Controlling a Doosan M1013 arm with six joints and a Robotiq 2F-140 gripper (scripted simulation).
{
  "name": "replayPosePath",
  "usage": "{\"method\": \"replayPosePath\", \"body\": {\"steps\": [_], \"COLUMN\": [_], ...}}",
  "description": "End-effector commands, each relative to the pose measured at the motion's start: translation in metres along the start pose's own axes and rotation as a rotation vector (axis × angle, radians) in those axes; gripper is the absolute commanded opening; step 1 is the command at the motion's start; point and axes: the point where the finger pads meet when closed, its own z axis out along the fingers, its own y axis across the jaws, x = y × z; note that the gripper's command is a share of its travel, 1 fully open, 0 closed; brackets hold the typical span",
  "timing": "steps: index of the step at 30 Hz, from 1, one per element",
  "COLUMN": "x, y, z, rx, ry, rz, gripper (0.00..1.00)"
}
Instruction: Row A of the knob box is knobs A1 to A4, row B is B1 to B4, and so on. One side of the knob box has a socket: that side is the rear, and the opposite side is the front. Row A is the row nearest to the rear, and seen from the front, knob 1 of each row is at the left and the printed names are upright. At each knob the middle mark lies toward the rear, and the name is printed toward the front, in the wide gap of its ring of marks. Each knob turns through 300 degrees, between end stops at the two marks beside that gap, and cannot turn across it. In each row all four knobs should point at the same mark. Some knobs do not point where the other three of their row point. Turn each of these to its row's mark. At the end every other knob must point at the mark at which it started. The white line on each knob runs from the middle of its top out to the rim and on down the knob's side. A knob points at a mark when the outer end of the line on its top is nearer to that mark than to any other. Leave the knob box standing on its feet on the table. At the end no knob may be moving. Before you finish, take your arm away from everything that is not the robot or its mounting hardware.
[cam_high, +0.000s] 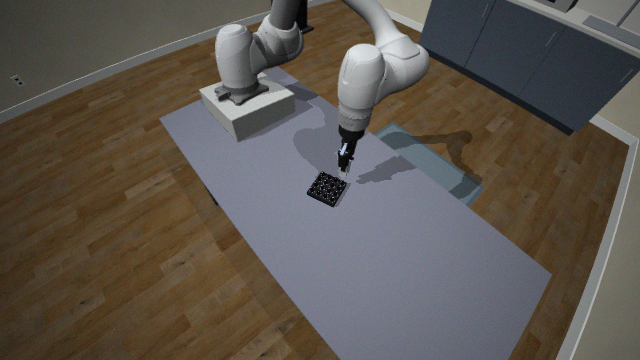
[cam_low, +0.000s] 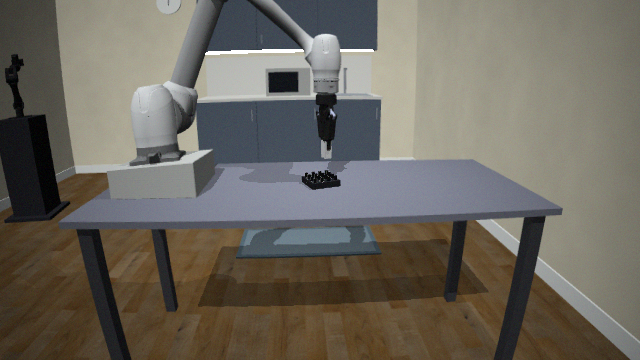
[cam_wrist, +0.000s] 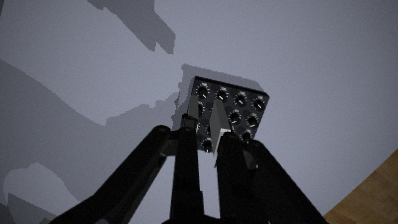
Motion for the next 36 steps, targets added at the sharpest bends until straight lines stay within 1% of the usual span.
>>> {"method": "replayPosePath", "body": {"steps": [1, 10, 36], "x": [0.000, 0.000, 0.000], "y": [0.000, 0.000, 0.000], "z": [0.001, 0.006, 0.036], "rx": [0.000, 0.000, 0.000], "ry": [0.000, 0.000, 0.000], "rz": [0.000, 0.000, 0.000], "gripper": [0.12, 0.12, 0.12]}}
